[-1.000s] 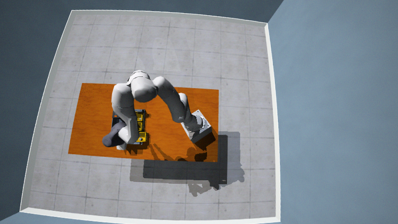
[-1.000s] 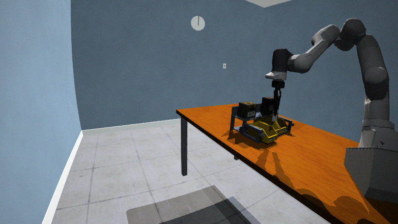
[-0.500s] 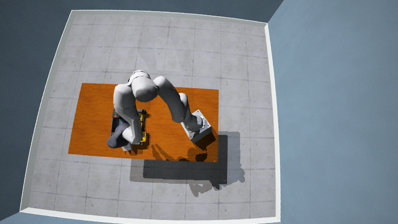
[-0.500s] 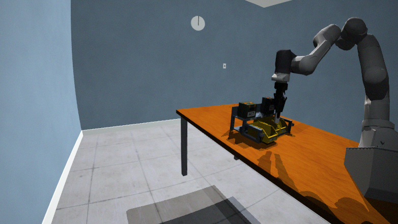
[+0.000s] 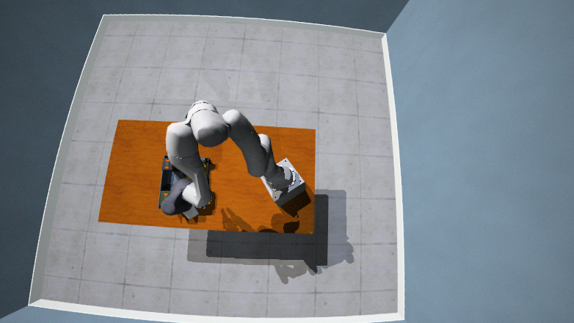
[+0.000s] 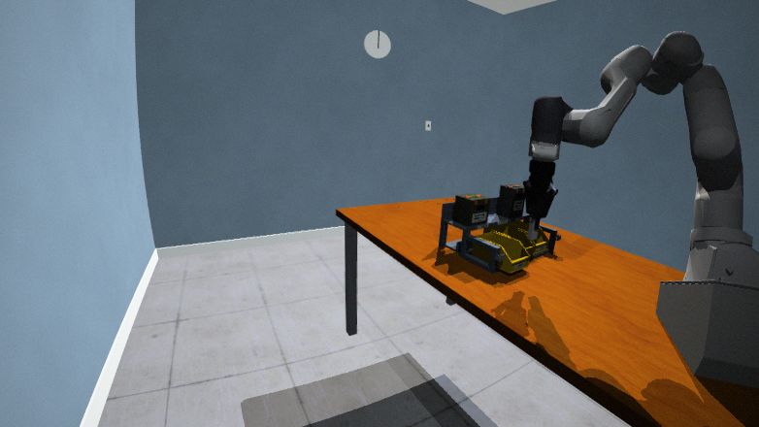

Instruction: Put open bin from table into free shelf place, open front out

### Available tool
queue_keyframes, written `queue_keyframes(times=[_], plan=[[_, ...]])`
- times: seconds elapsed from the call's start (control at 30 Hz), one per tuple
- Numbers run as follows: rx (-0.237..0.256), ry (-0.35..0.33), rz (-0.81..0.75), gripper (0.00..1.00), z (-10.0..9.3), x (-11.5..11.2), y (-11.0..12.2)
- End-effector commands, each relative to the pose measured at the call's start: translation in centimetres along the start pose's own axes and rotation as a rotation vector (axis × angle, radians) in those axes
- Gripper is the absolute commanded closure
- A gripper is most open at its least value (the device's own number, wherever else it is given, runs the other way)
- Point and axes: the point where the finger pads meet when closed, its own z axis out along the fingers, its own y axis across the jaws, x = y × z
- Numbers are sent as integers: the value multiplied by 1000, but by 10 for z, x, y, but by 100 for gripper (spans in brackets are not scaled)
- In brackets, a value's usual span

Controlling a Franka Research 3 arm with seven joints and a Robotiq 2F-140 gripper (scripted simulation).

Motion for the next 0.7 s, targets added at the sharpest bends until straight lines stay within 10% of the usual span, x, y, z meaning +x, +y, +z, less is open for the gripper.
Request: queue_keyframes(times=[0.0, 0.67], plan=[[5, 17, -191, 100, 1, 2, -5], [4, 17, -226, 100, 1, 2, -8]])
